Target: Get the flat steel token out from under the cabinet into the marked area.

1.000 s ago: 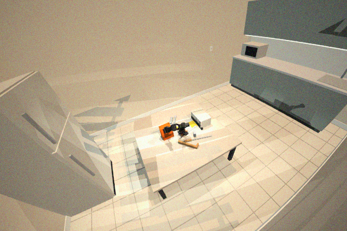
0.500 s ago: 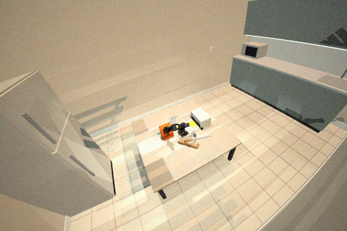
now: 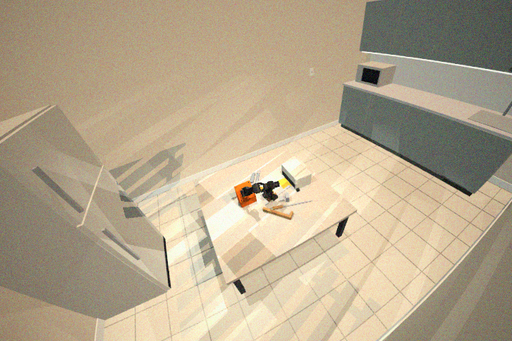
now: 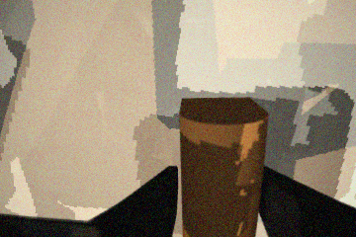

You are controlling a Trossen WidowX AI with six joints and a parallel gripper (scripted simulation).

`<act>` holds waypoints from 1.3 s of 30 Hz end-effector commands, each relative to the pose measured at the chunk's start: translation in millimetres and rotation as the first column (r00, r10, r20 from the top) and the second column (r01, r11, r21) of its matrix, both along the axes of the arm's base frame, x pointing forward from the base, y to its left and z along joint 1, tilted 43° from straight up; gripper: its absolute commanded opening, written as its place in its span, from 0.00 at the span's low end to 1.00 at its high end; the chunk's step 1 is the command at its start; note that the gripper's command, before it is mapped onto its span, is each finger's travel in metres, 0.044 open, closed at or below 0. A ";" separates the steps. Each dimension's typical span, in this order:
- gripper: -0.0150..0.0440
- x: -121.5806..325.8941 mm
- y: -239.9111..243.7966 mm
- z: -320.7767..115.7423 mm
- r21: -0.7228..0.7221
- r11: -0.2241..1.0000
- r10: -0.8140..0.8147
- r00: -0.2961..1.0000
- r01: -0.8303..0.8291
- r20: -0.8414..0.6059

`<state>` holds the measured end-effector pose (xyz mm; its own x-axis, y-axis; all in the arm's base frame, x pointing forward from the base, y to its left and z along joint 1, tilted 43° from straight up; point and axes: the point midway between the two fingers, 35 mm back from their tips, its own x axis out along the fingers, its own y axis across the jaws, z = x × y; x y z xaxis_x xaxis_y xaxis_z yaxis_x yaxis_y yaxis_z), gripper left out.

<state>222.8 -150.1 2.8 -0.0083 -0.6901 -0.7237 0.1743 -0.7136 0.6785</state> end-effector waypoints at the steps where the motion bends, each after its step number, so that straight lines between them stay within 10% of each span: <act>1: 0.45 0.2 0.2 0.2 0.000 1.000 -0.001 1.000 0.001 0.001; 10: 0.25 0.2 0.2 0.2 0.000 1.000 -0.001 1.000 0.001 0.001; 39: 0.25 29.9 3.1 -2.7 0.001 1.000 0.000 1.000 0.000 -0.001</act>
<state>248.2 -147.5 0.3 -0.0087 -0.6883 -0.7254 0.1779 -0.7149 0.6762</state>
